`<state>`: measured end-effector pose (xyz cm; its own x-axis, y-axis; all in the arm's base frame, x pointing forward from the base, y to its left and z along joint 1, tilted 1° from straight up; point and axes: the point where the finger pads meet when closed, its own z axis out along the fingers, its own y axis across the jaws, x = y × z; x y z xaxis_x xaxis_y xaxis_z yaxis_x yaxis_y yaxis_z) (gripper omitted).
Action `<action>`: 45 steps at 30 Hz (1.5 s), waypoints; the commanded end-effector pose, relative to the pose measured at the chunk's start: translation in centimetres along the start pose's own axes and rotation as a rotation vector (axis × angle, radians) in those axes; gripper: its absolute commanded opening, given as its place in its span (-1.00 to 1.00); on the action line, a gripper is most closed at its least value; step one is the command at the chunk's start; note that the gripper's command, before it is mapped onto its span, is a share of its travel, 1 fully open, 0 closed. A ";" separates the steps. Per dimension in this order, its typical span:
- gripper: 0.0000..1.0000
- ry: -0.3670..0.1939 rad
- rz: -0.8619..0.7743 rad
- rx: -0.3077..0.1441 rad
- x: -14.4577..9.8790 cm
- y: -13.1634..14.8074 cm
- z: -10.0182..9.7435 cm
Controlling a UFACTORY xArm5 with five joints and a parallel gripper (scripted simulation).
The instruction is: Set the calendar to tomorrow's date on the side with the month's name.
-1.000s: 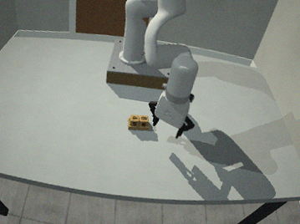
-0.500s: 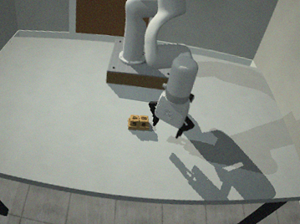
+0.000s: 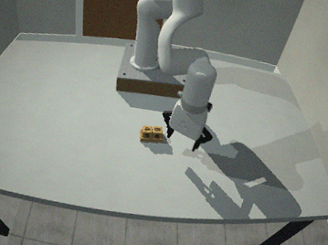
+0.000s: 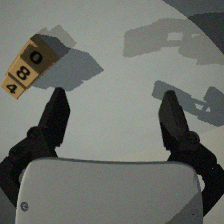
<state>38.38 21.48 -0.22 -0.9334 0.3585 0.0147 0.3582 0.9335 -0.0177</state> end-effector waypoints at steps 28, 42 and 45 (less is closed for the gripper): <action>1.00 -0.002 0.000 -0.003 -0.1 0.1 -0.1; 1.00 -0.002 0.247 -0.004 -0.5 -0.5 -0.1; 1.00 -0.001 0.262 -0.004 -1.4 -1.8 -0.2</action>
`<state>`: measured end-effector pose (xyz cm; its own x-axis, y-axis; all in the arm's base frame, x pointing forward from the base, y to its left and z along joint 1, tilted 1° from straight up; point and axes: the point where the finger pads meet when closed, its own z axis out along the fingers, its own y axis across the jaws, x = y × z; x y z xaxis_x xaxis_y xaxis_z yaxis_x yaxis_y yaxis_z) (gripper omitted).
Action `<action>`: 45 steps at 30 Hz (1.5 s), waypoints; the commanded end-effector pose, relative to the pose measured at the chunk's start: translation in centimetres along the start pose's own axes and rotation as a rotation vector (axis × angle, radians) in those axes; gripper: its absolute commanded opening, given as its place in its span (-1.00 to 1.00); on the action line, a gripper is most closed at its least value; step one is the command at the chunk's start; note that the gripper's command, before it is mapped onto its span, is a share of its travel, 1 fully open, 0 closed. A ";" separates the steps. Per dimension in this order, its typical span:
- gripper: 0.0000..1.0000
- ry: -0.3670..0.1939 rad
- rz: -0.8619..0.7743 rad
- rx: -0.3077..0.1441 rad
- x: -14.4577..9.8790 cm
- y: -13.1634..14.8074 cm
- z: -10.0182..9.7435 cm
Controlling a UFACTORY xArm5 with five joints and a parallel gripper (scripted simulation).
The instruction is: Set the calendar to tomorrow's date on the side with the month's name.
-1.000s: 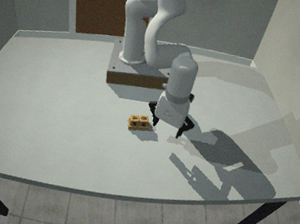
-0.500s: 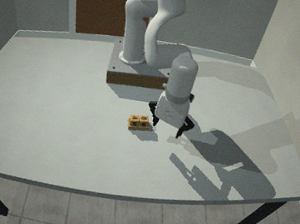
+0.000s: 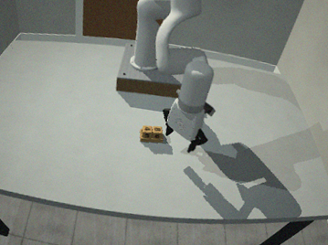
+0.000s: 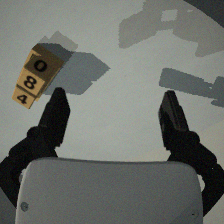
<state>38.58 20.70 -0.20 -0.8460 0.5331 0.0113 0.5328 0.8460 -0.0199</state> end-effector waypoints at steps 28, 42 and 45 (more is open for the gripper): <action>1.00 0.001 0.578 -0.006 -3.5 -3.1 -0.2; 1.00 0.002 0.840 -0.007 -5.3 -4.8 -0.2; 1.00 0.002 0.851 -0.007 -5.8 -5.2 -0.2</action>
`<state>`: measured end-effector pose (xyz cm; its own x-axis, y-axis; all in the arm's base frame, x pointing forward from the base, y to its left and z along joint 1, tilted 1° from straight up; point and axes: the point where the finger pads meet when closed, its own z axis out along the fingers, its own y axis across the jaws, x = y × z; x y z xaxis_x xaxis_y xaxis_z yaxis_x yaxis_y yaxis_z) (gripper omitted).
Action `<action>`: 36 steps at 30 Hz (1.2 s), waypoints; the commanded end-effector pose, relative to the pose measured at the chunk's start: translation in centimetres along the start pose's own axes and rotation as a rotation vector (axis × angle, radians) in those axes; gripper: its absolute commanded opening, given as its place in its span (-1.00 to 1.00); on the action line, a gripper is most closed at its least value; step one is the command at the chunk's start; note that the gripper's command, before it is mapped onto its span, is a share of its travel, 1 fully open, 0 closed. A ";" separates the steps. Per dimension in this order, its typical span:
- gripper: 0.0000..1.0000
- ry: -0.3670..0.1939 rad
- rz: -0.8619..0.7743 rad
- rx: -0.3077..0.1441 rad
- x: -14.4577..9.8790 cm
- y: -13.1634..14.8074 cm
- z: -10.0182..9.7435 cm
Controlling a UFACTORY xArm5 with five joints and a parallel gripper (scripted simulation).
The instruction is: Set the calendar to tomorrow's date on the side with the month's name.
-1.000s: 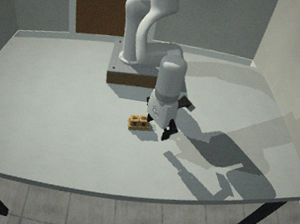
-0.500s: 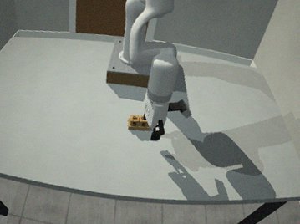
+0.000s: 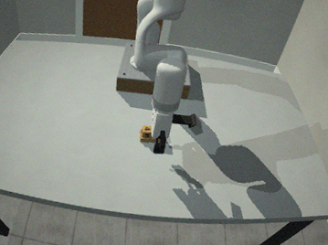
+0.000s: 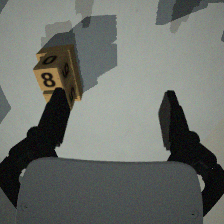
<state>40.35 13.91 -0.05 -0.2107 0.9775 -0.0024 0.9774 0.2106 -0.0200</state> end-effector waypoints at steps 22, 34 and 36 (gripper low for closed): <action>1.00 0.003 0.343 -0.004 -4.3 0.3 -0.2; 1.00 0.005 0.579 -0.005 -6.6 0.4 -0.3; 1.00 0.005 0.579 -0.005 -6.6 0.4 -0.3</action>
<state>41.92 7.93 0.09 0.3502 0.9366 -0.0092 0.9365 -0.3503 -0.0151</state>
